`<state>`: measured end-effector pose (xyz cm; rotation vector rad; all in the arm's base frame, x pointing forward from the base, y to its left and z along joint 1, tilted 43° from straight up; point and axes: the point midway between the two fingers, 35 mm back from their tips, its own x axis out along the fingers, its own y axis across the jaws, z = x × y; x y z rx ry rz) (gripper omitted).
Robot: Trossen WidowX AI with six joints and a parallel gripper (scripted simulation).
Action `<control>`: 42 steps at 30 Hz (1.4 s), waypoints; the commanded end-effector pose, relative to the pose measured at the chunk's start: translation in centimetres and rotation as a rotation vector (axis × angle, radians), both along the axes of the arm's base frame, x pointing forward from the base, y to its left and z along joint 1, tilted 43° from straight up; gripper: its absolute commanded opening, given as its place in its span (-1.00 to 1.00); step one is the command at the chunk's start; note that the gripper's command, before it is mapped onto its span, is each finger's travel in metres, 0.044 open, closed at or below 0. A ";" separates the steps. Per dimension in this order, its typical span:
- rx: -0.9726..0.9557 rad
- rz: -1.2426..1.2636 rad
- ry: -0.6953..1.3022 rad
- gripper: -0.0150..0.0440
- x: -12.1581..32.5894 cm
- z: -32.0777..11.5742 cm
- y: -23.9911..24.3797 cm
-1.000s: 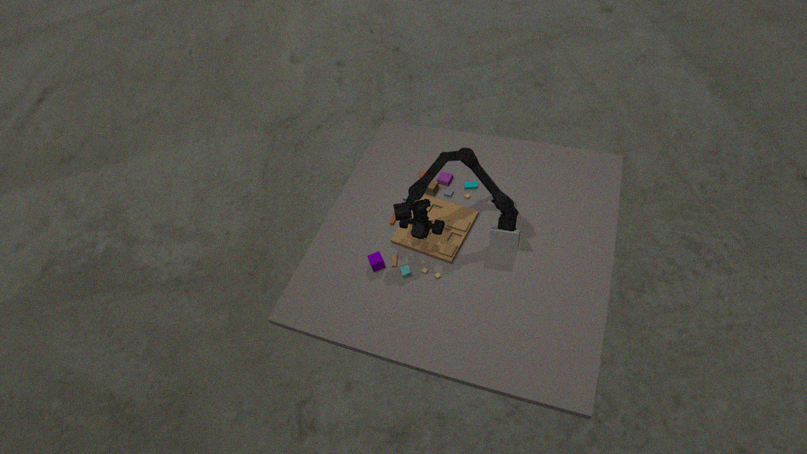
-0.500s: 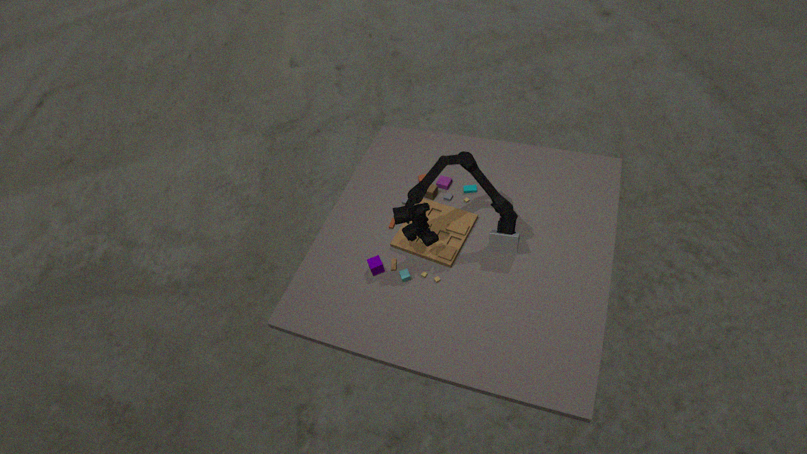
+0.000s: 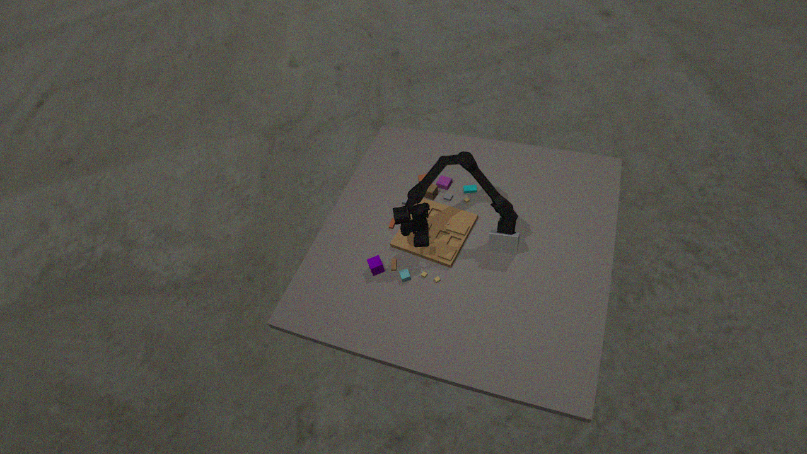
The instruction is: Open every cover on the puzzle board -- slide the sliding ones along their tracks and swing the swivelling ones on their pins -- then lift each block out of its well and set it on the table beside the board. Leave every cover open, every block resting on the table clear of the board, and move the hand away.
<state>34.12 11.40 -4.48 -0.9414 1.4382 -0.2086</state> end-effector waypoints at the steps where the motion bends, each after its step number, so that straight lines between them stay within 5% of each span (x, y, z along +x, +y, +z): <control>1: 0.077 -0.315 -0.271 -0.49 0.0 0.2 0.2; 15: 0.265 -1.101 -0.951 -0.49 -0.1 0.7 0.8; 16: 0.125 -0.521 -0.451 -0.40 -0.1 0.3 0.3; 21: 0.147 -0.607 -0.525 0.00 -0.1 0.7 0.7; 42: 0.250 -1.028 -0.886 0.00 -0.5 2.7 2.6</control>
